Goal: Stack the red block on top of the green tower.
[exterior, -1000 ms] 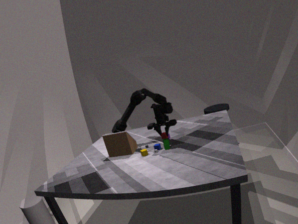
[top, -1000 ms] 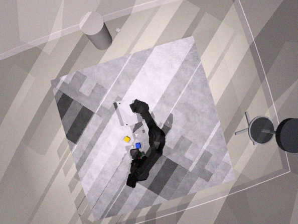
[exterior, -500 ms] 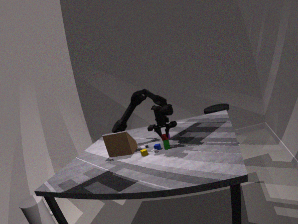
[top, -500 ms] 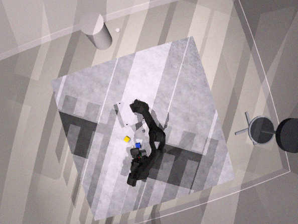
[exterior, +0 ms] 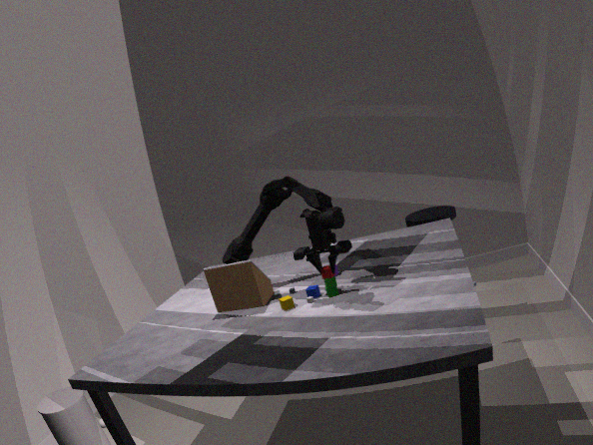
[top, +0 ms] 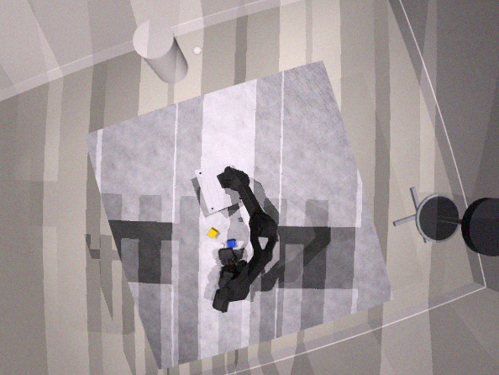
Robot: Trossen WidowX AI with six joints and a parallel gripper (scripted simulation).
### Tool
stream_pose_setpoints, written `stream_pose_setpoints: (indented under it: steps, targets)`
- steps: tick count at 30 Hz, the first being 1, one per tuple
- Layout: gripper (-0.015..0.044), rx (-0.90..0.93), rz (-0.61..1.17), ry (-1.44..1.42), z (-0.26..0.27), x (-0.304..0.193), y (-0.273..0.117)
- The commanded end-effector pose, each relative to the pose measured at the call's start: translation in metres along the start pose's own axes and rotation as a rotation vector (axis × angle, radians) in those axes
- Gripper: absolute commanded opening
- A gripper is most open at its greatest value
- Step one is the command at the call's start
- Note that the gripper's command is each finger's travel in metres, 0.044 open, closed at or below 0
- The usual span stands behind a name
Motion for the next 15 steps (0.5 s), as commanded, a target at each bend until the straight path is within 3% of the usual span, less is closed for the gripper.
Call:
stream_pose_setpoints:
  steps: [1, 9, 15]
  targets:
    - [0.0236, -0.002, 0.001, -0.001, -0.0001, -0.0002, -0.0001]
    - [0.0440, -0.002, 0.001, -0.001, -0.0001, -0.0002, -0.0001]
    - [0.0440, -0.002, 0.001, -0.001, -0.0001, -0.0002, -0.0001]
Point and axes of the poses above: the point midway between the two fingers, 35 mm back from their tips, its own y axis out along the fingers, its own z axis across the jaws, x = y × z, the point moved 9 cm from there along -y, back along the fingers, and after that the axes turned 13 degrees about -y, right-handed, at the moved point
